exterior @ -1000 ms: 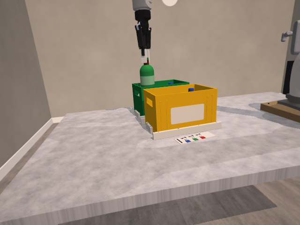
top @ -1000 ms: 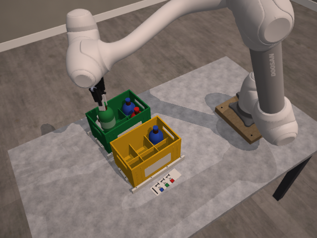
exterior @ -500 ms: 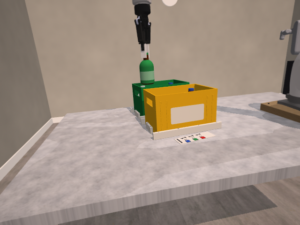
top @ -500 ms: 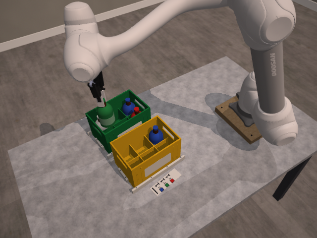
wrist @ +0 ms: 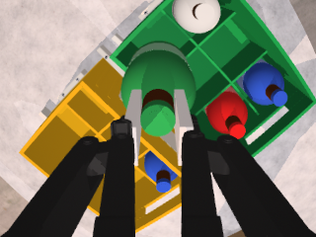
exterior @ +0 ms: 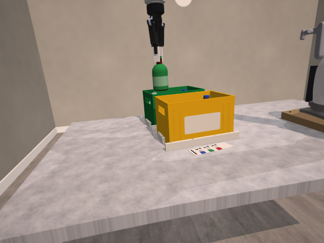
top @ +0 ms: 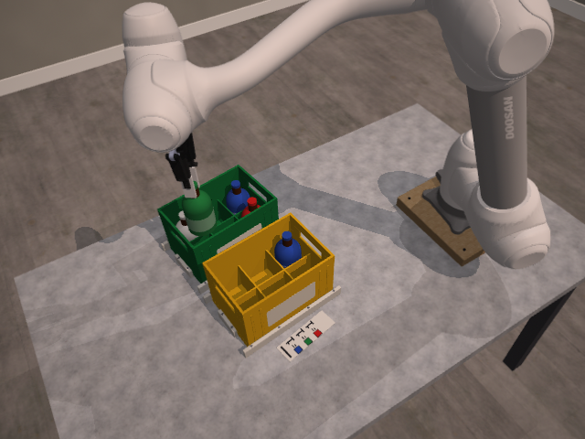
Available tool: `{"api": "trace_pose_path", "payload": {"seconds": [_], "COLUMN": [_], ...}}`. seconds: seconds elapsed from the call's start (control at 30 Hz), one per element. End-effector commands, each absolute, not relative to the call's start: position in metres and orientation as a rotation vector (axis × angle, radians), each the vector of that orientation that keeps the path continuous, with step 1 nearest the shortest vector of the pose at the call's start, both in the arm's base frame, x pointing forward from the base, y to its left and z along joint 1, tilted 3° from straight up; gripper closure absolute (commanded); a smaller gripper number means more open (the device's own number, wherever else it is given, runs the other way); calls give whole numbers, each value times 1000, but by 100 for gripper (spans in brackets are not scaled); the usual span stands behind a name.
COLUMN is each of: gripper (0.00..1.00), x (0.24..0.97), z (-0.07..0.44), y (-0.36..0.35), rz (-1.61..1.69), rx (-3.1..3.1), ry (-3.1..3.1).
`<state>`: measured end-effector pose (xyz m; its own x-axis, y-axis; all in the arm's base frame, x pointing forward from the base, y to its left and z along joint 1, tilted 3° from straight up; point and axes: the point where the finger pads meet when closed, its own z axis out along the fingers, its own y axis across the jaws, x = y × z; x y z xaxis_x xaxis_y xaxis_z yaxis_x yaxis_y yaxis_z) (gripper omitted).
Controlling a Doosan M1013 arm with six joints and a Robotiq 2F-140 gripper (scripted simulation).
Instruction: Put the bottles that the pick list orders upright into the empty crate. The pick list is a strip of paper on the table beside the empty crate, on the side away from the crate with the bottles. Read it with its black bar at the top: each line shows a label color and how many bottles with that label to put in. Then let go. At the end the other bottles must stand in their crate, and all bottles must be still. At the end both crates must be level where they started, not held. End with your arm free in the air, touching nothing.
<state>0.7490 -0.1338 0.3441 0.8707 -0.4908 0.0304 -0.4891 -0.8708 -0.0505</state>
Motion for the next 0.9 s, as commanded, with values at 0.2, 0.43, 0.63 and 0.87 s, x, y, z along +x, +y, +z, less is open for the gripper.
{"api": "trace_pose_path", "payload": {"seconds": [0.2, 0.43, 0.63, 0.87], "gripper": [100, 100, 100, 100], "x": [740, 730, 725, 715], "z": [344, 344, 344, 344], "y": [-124, -114, -108, -97], "rz": [-66, -66, -66, -66], "rx": [-2998, -2998, -2998, -2998], "ry": [786, 786, 786, 786]}}
